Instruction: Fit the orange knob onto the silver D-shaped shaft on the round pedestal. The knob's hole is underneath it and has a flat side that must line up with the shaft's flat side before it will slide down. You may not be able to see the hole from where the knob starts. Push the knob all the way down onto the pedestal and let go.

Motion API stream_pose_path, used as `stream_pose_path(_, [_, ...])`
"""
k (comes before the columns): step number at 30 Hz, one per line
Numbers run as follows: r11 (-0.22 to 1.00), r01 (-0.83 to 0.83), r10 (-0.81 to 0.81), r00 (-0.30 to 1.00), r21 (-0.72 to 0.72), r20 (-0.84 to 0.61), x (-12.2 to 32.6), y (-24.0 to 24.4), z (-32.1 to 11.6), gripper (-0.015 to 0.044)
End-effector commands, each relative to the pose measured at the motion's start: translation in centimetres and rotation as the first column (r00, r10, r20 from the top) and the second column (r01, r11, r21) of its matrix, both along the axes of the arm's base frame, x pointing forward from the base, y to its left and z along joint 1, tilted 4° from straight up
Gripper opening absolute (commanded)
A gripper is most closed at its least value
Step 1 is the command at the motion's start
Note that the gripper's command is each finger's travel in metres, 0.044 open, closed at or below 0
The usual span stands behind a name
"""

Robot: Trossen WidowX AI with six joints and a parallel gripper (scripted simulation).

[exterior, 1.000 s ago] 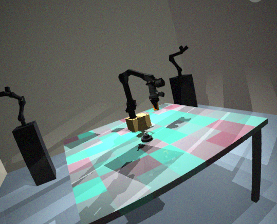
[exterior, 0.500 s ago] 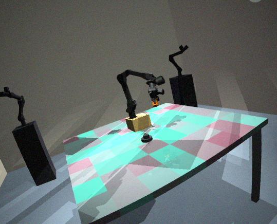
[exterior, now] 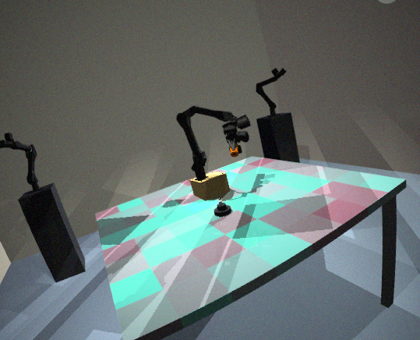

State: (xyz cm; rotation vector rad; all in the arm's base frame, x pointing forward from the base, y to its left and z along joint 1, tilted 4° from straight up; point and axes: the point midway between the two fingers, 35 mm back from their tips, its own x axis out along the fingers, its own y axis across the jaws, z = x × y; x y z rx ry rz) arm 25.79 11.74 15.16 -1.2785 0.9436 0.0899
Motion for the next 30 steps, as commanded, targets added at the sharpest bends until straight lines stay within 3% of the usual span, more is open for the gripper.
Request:
stream_pose_path(1, [1.000, 0.002, -0.002, 1.000, -0.007, 0.023, 0.04, -0.02, 0.23, 0.0000])
stream_pose_path(13, [0.997, 0.005, 0.004, 0.993, -0.071, 0.120, -0.16, 0.10, -0.12, 0.0000])
stream_pose_path(30, [0.998, 0.004, 0.002, 0.995, -0.060, 0.098, -0.15, 0.06, -0.15, 0.0000])
